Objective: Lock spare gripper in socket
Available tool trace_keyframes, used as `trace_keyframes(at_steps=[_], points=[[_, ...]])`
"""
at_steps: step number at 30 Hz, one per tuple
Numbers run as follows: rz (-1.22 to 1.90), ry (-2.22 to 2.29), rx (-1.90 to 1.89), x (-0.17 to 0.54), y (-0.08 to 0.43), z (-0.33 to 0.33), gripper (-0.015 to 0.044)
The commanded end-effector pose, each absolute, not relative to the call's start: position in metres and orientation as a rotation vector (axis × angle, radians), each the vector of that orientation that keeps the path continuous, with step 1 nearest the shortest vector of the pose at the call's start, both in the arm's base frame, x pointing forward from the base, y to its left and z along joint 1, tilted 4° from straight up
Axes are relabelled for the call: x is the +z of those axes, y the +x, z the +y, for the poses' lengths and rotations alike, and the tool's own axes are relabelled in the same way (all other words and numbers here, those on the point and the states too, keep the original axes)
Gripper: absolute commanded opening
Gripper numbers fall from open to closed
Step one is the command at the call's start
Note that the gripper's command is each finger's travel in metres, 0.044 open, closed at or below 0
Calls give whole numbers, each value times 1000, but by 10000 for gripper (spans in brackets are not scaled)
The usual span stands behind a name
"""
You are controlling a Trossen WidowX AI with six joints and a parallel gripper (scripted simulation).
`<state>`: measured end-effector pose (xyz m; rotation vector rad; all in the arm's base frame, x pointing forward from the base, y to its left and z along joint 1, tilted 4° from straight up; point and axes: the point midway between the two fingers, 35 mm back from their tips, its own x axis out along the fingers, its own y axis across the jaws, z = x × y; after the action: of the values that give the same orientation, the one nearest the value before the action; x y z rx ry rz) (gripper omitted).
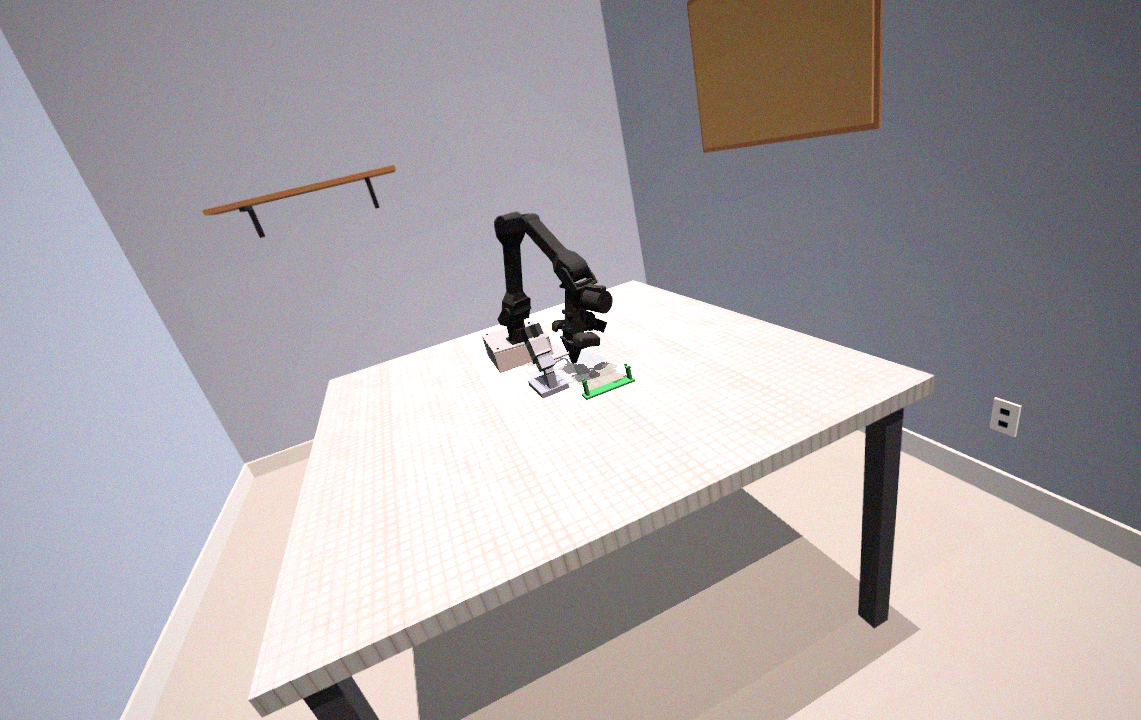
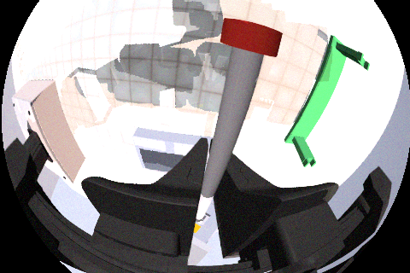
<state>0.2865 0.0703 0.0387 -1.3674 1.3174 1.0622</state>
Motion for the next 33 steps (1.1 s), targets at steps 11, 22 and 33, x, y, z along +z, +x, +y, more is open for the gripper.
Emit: trace_keyframes(at_steps=[11,22,33], points=[[1315,-1365,1065,38,287,61,0],[1316,-1364,1068,38,287,54,0],[1318,-1363,1070,38,287,47,0]])
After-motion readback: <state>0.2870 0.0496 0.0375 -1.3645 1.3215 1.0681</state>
